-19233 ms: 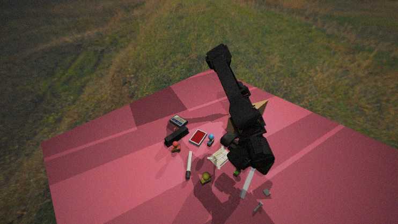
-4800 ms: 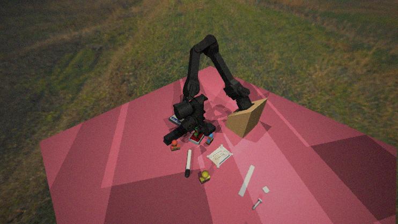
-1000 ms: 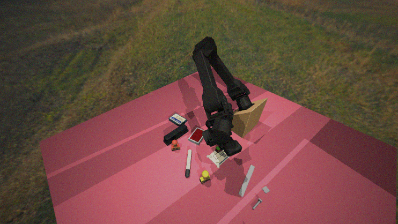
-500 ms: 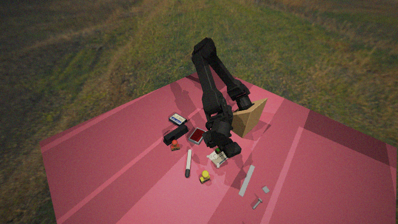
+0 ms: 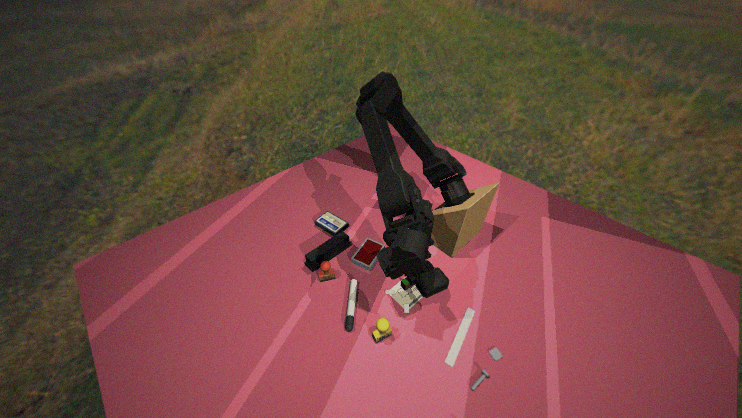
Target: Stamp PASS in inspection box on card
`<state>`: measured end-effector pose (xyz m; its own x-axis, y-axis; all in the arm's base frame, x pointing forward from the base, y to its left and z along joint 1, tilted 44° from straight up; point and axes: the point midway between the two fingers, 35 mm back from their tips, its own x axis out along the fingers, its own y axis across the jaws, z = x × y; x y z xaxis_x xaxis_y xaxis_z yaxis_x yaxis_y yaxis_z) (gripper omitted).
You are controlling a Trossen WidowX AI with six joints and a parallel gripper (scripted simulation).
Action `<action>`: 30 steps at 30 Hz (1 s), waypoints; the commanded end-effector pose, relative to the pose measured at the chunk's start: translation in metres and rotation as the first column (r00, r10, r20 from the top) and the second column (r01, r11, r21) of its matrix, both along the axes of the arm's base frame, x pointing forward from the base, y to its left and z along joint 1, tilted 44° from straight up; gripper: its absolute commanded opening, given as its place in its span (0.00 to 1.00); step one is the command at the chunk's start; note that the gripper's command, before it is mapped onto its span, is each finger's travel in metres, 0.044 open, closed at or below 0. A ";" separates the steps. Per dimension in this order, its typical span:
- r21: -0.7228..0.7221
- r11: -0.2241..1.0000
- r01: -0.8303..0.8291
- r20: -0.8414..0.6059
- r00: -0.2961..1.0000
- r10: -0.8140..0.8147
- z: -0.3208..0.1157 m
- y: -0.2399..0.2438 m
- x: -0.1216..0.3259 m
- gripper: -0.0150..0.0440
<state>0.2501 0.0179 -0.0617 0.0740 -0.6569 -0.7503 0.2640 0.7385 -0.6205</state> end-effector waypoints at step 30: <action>-0.008 1.000 -0.003 0.000 1.000 0.003 -0.015 -0.017 -0.001 0.25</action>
<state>0.2501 0.0035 -0.0754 0.0773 -0.6592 -0.7480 0.2650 0.7368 -0.6220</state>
